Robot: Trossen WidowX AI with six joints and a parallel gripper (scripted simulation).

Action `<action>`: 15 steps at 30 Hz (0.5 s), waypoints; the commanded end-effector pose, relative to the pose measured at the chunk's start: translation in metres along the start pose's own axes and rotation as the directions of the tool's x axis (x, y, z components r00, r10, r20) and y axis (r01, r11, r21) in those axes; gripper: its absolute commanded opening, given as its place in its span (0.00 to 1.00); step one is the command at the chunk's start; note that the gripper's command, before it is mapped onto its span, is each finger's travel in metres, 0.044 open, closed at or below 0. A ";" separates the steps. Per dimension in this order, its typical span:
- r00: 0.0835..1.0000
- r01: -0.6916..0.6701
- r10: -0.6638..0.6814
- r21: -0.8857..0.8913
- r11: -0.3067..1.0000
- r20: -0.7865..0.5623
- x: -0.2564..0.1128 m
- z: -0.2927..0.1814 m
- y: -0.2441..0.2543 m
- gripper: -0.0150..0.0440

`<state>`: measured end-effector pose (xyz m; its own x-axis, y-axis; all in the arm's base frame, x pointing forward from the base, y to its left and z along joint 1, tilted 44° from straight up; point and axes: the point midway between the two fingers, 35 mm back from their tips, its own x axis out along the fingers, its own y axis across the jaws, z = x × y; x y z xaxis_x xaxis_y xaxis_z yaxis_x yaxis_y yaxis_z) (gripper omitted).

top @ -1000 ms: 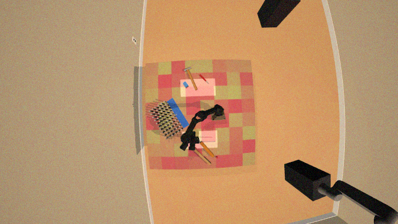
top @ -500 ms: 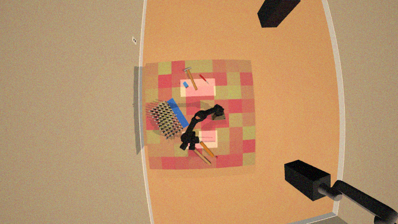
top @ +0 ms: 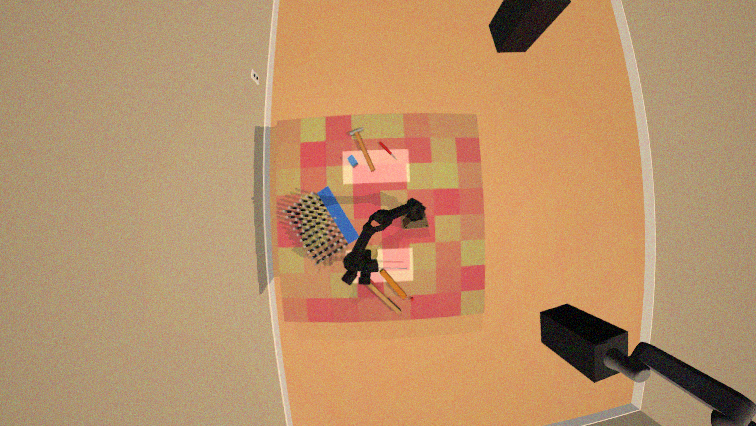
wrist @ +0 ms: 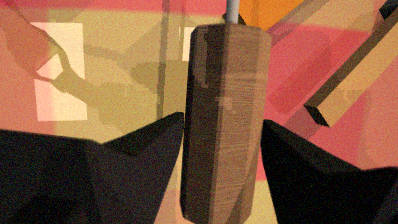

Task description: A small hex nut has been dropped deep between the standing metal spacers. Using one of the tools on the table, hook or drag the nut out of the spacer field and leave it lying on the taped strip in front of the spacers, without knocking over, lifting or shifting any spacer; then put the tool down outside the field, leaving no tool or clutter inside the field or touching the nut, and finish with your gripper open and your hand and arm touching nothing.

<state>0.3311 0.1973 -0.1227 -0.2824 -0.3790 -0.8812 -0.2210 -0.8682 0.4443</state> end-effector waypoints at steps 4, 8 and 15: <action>1.000 -0.004 0.004 -0.006 1.000 -0.001 0.006 -0.001 0.002 0.25; 1.000 -0.004 0.004 -0.006 1.000 -0.001 0.009 -0.002 0.003 0.25; 1.000 -0.004 0.004 -0.006 1.000 -0.001 0.014 -0.004 0.005 0.25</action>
<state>0.3304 0.1895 -0.1310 -0.2822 -0.3793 -0.8812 -0.2211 -0.8681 0.4445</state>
